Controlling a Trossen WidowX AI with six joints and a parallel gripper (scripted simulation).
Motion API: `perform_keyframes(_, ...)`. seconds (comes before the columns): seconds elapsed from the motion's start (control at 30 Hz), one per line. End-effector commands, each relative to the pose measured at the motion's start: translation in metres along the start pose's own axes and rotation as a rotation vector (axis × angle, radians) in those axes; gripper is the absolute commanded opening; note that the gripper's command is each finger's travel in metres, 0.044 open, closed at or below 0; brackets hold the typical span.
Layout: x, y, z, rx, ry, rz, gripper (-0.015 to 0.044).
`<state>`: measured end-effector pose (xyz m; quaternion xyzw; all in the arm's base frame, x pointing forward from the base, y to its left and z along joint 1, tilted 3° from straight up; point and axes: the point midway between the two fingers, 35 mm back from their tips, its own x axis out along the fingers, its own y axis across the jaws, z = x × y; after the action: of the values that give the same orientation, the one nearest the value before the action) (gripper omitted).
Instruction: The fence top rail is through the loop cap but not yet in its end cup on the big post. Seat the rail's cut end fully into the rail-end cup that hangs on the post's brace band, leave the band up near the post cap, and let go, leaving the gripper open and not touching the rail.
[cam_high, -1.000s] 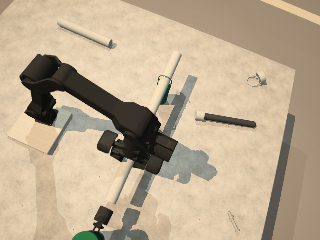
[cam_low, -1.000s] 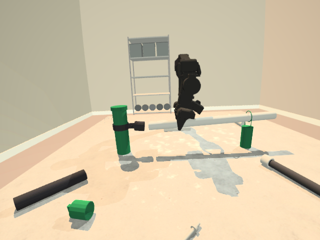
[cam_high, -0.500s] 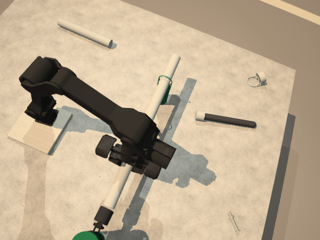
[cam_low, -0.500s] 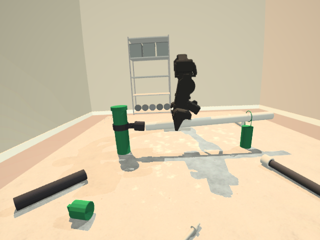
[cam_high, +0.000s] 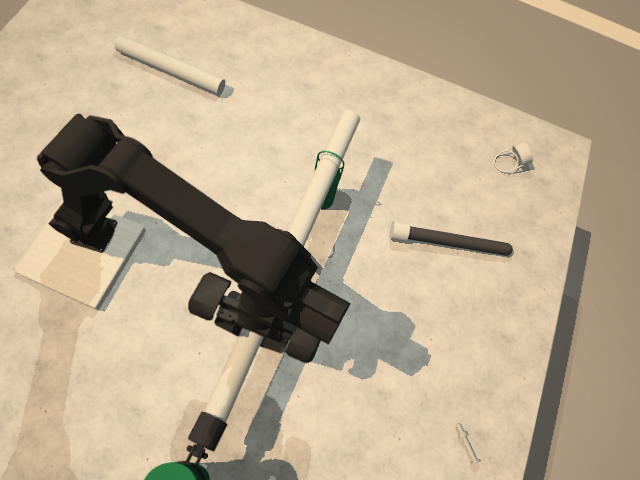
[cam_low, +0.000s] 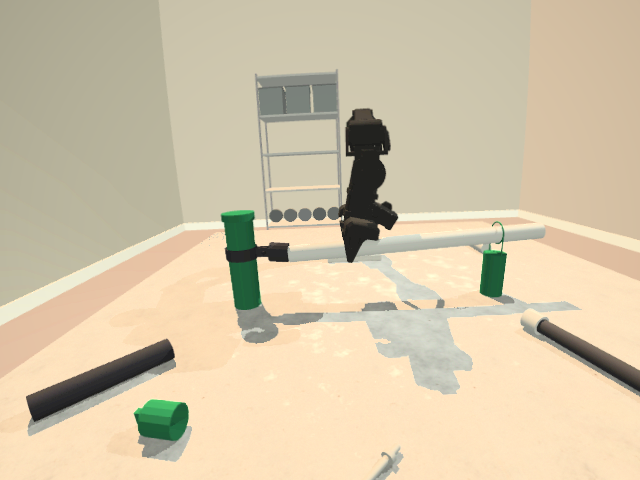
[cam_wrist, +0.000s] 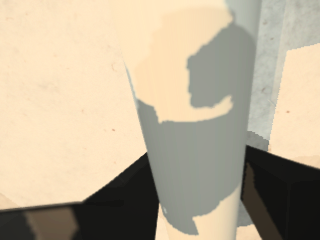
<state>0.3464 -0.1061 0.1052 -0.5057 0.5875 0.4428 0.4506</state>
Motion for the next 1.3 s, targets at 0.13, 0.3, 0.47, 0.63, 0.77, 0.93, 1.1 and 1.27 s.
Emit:
perform_keyframes(0.13,-0.0017,0.0000,-0.0040,0.000,0.013,-0.006,0.0000)
perform_keyframes(0.3,-0.0017,0.0000,-0.0040,0.000,0.013,-0.006,0.0000)
perform_keyframes(0.47,-0.0017,0.0000,-0.0040,0.000,0.013,-0.006,0.0000)
perform_keyframes(0.63,-0.0017,0.0000,-0.0040,0.000,0.013,-0.006,0.0000)
perform_keyframes(0.77,-0.0017,0.0000,-0.0040,0.000,0.013,-0.006,0.0000)
perform_keyframes(0.93,0.0000,0.0000,-0.0002,0.000,0.000,0.000,0.0000)
perform_keyframes(1.1,0.0000,0.0000,-0.0002,0.000,0.000,0.000,0.0000)
perform_keyframes(1.27,-0.0005,0.0002,-0.0007,0.001,0.002,0.000,0.0000)
